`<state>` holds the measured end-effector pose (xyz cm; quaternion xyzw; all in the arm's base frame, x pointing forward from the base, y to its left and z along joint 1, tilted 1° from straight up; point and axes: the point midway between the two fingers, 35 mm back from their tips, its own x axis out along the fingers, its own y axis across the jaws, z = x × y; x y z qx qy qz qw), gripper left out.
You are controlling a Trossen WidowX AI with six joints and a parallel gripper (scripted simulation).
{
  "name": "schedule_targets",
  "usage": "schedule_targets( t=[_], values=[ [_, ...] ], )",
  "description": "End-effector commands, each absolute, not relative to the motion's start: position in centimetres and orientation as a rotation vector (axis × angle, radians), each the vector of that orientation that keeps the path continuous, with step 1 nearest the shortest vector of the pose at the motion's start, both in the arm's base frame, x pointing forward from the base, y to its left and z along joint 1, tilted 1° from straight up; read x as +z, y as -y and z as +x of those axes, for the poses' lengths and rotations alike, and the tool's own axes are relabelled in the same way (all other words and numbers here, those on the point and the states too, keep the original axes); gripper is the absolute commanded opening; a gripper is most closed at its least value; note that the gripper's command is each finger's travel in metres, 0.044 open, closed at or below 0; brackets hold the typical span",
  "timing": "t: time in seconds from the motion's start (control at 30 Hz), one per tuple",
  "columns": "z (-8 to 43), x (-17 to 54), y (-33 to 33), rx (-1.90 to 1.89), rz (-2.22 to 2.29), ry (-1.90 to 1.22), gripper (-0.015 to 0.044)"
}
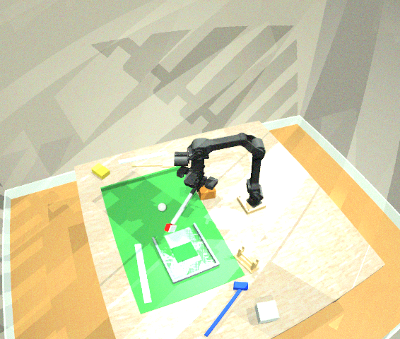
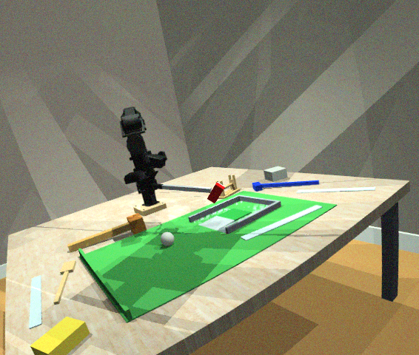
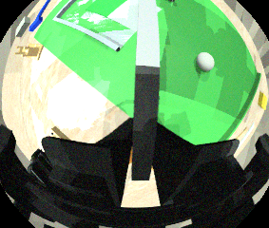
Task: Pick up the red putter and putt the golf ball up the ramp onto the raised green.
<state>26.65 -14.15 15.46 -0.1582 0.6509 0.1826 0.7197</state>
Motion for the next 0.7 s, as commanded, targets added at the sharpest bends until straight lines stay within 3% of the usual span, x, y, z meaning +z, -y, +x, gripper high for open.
schedule_targets(
  t=[0.0, 0.67],
  values=[
    [25.7, 15.8, 16.5, 0.304, -0.274, -1.462, 0.0000],
    [18.5, 16.3, 25.4, -0.119, 0.087, -1.540, 0.0000]
  ],
)
